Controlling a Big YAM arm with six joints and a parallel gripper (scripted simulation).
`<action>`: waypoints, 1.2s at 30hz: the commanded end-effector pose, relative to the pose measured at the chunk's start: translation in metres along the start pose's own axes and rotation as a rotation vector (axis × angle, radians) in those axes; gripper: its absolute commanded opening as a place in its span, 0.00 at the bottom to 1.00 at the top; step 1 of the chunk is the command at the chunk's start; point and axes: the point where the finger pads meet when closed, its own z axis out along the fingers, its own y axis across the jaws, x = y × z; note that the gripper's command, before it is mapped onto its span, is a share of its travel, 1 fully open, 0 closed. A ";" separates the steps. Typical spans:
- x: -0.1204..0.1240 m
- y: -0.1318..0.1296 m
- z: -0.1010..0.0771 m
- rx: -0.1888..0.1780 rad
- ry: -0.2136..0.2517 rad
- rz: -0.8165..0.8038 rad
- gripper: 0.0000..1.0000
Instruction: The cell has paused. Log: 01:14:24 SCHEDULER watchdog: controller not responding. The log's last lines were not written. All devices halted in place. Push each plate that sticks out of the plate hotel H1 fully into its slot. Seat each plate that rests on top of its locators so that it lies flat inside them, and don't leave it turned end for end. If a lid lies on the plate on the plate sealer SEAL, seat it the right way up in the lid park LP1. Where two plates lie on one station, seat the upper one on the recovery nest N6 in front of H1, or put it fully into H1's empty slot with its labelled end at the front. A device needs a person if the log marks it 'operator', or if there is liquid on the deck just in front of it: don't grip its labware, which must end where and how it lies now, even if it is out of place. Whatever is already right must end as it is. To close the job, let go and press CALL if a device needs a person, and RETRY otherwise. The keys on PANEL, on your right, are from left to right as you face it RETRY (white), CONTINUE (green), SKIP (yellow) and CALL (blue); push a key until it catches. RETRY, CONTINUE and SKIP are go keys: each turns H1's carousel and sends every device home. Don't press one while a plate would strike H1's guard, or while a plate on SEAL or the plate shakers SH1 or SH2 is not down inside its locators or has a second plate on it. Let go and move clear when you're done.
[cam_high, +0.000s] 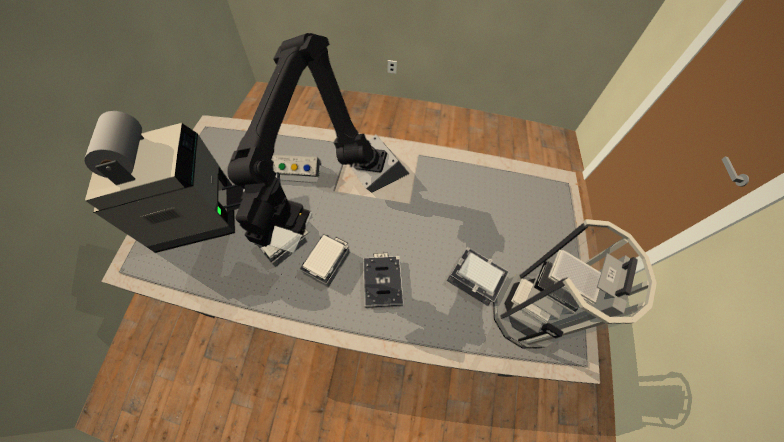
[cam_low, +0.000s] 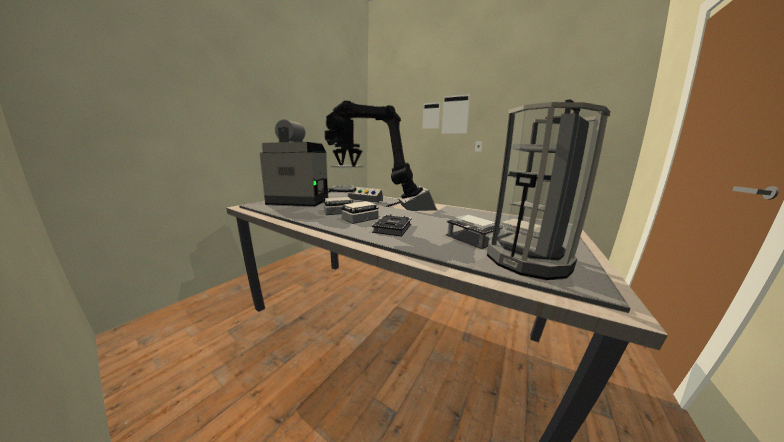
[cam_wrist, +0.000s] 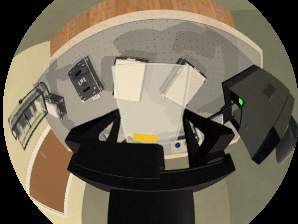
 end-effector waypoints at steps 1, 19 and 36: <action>-0.019 0.009 -0.017 -0.007 -0.026 -0.068 0.84; -0.029 0.064 -0.017 -0.013 -0.025 -0.046 0.84; -0.038 0.115 -0.017 -0.017 -0.023 -0.046 0.84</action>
